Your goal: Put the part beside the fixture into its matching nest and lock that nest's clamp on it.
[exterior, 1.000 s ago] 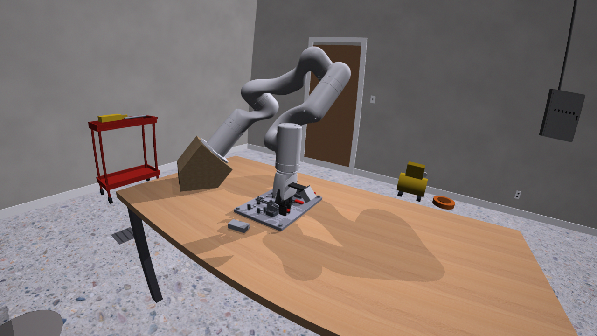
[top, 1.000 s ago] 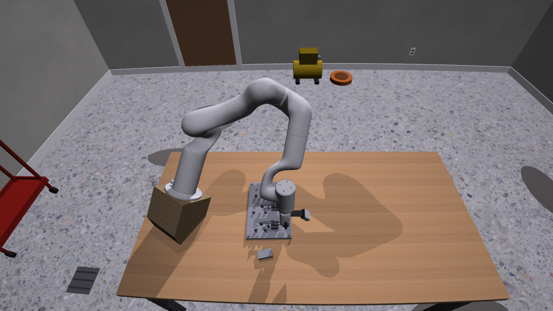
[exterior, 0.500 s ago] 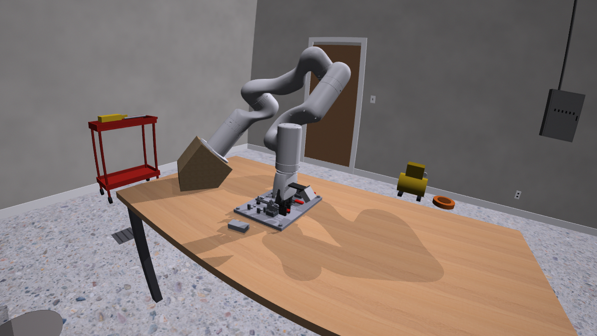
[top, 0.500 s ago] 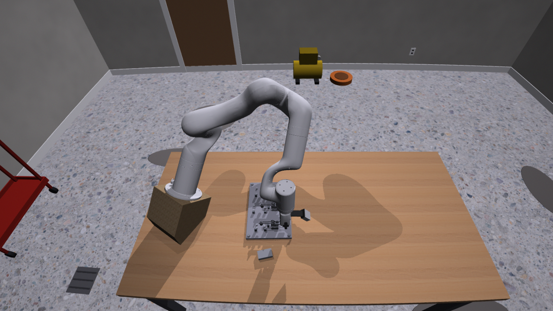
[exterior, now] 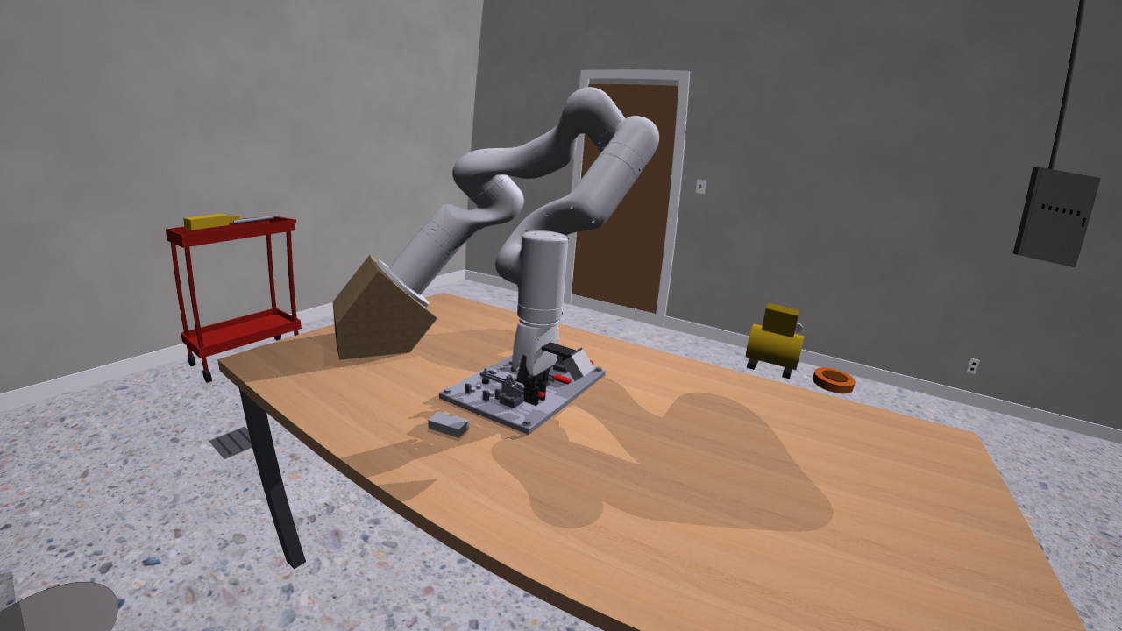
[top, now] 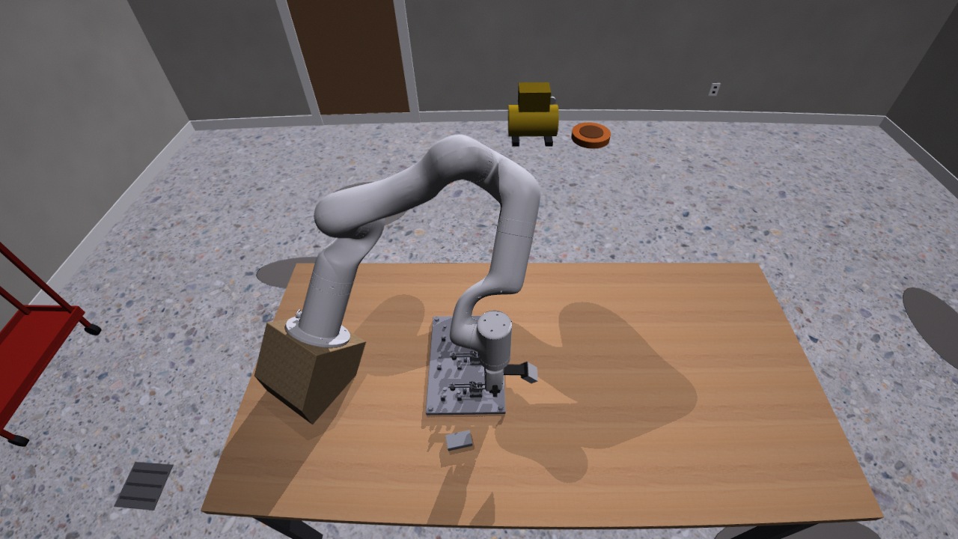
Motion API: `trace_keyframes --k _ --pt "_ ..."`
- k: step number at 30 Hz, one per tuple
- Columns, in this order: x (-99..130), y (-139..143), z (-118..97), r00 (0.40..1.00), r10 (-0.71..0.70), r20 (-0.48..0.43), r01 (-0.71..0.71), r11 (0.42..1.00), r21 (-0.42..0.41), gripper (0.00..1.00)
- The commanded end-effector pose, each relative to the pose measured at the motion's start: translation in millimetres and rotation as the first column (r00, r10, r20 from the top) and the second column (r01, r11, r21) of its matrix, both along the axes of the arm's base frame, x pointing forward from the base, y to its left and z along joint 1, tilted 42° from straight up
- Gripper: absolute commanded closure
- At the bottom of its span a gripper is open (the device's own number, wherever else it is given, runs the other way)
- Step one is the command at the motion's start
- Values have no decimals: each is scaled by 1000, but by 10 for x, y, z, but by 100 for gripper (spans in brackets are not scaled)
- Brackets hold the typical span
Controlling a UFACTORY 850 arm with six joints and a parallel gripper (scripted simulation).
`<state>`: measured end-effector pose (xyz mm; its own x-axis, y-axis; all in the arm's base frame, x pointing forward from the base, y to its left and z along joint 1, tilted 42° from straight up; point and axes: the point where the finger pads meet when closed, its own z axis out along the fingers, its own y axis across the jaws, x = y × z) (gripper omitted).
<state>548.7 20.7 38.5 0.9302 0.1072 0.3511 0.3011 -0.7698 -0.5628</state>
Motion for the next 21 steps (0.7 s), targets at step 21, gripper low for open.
trace_keyframes --k 21 --pt "-77 -89 76 1000 -1 1 1 1000 0 100"
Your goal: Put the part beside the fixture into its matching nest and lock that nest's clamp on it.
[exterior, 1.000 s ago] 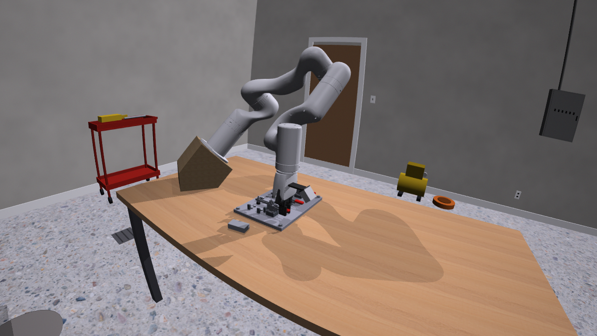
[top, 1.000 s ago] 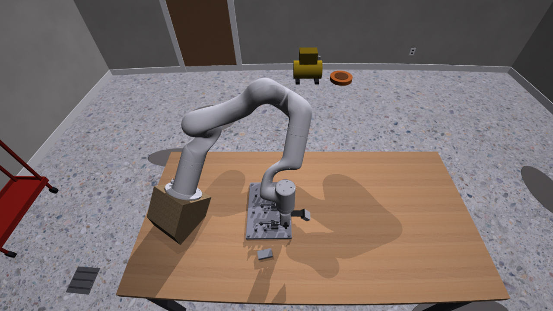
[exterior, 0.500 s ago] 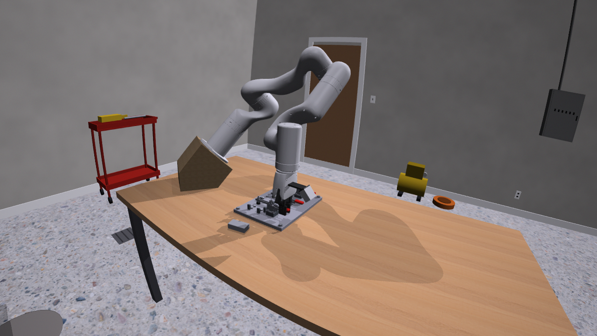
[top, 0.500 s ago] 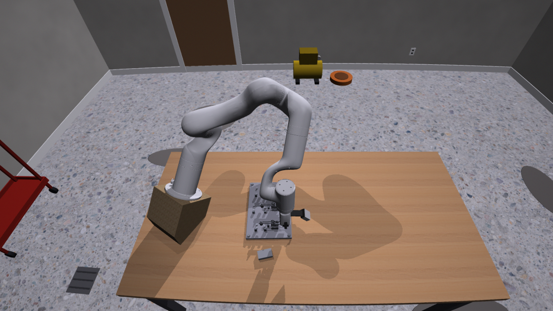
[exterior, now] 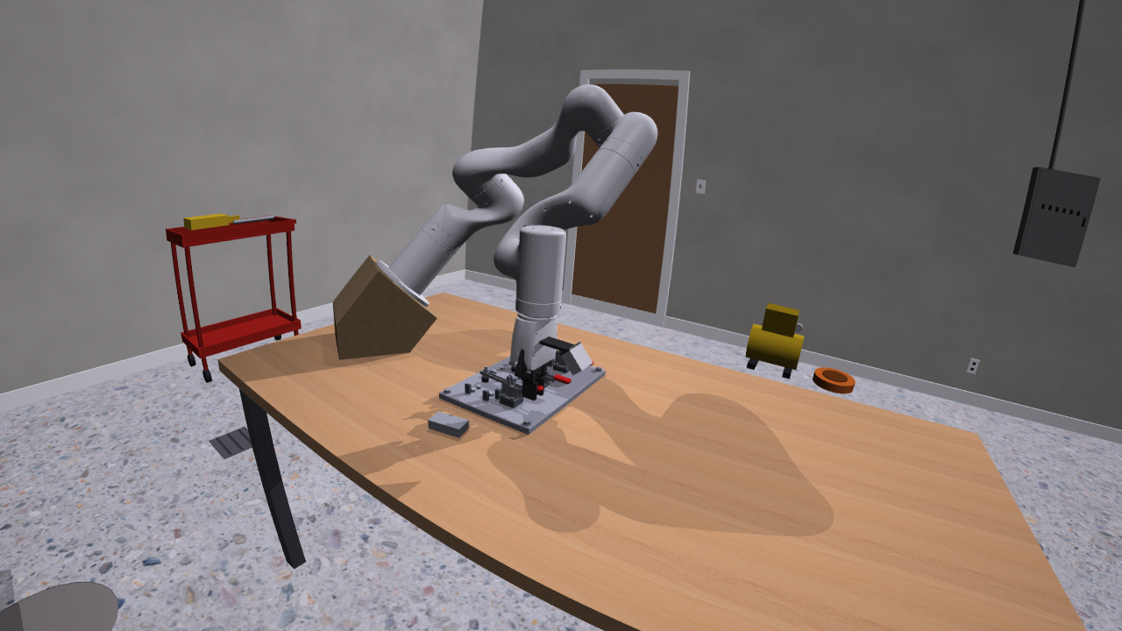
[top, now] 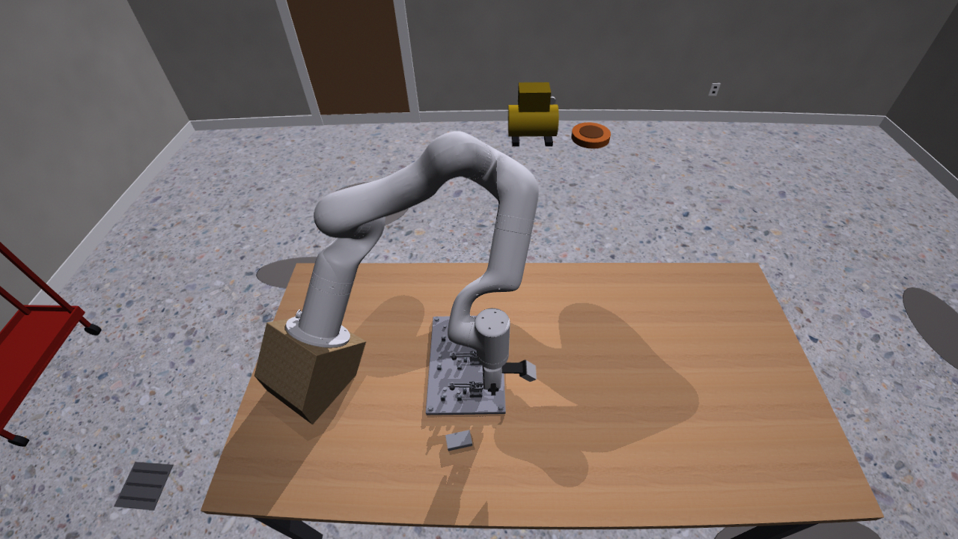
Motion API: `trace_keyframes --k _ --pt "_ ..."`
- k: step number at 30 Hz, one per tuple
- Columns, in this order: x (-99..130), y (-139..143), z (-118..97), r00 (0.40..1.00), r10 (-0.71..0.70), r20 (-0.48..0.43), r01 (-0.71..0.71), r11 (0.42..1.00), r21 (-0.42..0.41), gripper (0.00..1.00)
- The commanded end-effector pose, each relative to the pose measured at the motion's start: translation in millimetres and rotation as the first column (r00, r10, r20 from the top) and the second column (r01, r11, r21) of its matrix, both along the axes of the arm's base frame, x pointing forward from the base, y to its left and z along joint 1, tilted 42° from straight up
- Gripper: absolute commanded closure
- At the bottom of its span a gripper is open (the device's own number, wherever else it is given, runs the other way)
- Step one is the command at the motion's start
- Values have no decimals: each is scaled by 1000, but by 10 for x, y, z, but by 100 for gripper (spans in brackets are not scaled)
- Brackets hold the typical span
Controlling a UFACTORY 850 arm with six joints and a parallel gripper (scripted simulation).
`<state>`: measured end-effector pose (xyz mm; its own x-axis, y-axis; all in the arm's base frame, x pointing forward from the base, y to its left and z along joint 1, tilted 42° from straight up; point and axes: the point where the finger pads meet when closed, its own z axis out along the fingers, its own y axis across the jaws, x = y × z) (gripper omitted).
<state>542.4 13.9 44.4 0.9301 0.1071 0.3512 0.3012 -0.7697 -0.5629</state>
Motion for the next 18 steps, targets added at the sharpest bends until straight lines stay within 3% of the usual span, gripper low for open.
trace_keyframes --k 1,18 --pt "-21 -27 21 1000 -1 1 1 1000 0 100" --pt "-168 -118 66 1000 -1 1 1 1000 0 100"
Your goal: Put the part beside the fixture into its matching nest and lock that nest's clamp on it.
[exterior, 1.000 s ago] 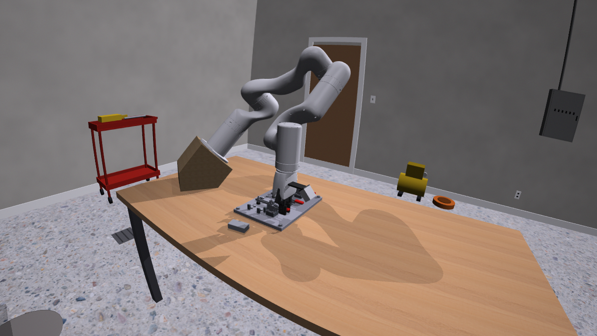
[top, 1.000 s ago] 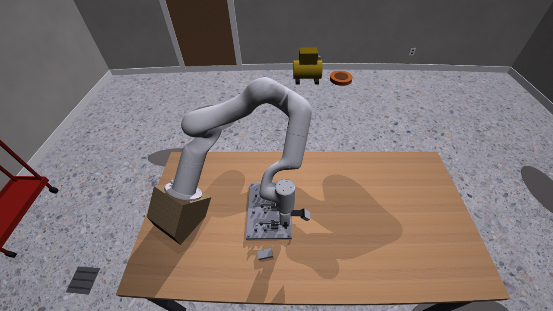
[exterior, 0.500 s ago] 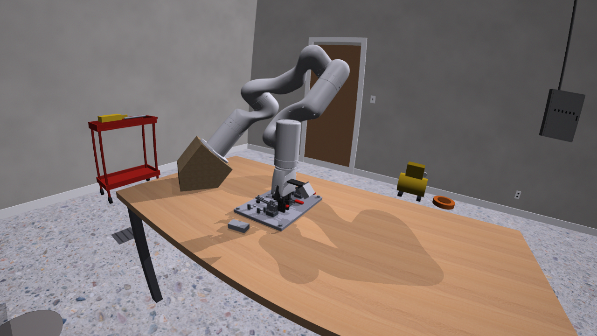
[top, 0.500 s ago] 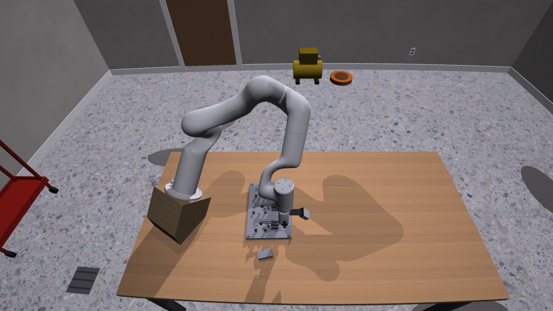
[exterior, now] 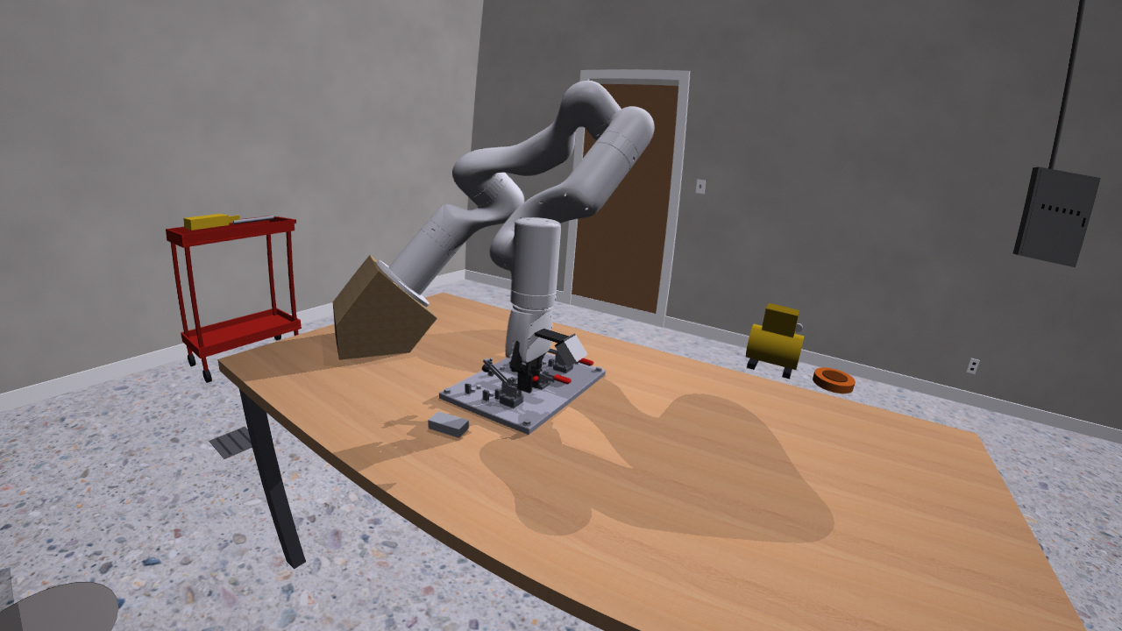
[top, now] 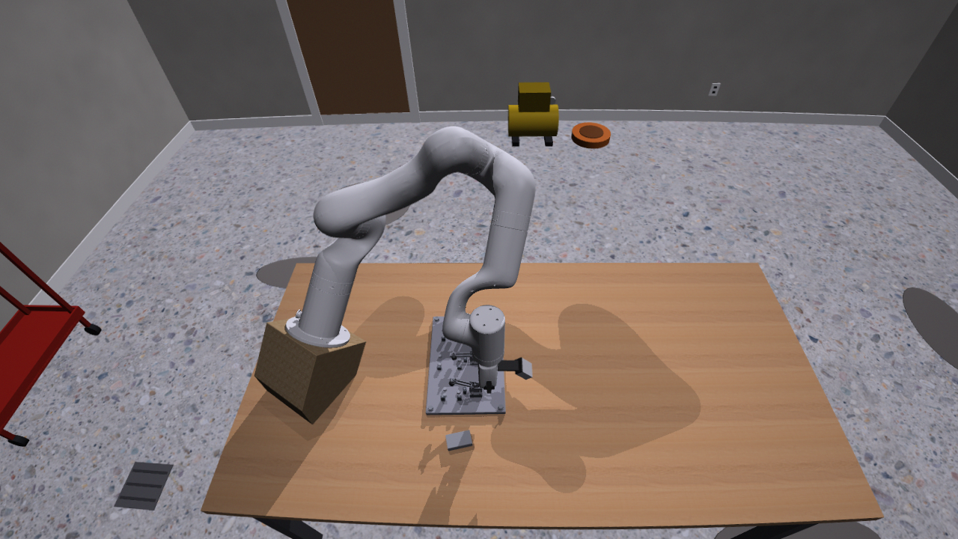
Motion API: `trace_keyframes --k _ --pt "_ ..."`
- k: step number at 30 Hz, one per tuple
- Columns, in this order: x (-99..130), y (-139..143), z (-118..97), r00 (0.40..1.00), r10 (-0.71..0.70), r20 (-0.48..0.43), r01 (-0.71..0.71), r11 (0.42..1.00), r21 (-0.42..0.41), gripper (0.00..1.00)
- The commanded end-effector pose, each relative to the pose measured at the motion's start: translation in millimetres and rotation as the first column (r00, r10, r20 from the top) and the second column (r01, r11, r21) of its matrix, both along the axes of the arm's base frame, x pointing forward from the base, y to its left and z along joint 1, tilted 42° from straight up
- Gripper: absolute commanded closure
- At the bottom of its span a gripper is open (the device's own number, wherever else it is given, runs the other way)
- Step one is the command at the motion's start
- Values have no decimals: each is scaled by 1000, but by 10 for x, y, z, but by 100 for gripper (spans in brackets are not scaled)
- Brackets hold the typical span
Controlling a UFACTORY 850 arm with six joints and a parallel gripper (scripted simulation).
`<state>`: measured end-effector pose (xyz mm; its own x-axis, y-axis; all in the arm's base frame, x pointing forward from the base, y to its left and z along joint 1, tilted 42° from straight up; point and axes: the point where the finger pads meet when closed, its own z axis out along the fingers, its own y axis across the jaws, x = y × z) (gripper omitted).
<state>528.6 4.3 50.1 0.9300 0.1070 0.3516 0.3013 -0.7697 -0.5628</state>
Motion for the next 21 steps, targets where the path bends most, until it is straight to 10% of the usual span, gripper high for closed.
trace_keyframes --k 1,21 --pt "-41 -27 10 1000 0 1 0 1000 -1 100" --pt "-222 -84 -9 1000 0 1 0 1000 -1 100"
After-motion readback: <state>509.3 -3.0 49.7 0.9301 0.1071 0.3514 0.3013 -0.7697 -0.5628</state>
